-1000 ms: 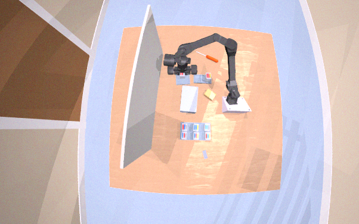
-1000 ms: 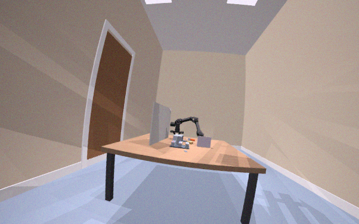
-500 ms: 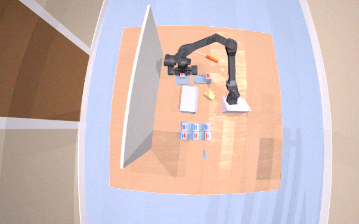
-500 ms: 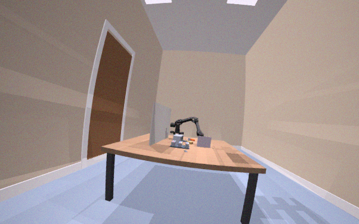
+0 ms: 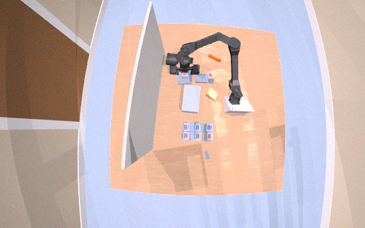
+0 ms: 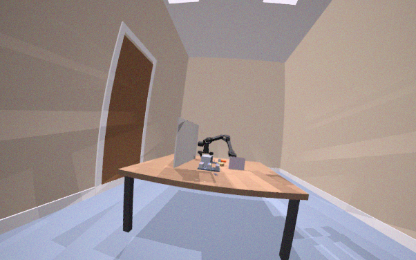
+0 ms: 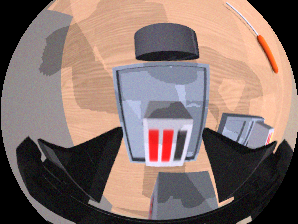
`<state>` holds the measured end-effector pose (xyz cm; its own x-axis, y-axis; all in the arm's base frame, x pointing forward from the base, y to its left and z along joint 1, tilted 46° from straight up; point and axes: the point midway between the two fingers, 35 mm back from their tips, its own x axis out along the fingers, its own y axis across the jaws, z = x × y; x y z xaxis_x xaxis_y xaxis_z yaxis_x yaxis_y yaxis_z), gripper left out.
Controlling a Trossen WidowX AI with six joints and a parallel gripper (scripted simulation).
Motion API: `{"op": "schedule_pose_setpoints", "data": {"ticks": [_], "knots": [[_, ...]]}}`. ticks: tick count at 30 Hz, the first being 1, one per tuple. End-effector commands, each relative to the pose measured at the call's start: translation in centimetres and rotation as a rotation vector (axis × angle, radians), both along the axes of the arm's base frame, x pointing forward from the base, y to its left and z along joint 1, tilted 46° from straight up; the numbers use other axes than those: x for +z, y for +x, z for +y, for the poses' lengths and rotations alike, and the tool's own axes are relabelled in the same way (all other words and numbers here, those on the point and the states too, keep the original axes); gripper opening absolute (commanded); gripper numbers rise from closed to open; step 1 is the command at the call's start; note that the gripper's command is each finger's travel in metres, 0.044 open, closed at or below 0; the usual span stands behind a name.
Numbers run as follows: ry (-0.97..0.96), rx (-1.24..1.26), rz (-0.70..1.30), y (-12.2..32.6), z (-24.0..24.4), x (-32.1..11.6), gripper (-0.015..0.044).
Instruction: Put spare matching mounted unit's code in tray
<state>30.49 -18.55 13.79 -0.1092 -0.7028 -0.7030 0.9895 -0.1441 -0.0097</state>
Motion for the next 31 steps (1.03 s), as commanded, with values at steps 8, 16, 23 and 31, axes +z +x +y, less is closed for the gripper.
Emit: {"op": "schedule_pose_setpoints", "data": {"ticks": [8,16,23,31], "knots": [[0.0,0.068,0.062,1.1,7.3,7.2,0.044],[0.004,0.079,0.04,1.3,7.3,7.2,0.044],[0.004,0.079,0.04,1.3,7.3,7.2,0.044],[0.004,0.079,0.04,1.3,7.3,7.2,0.044]]}}
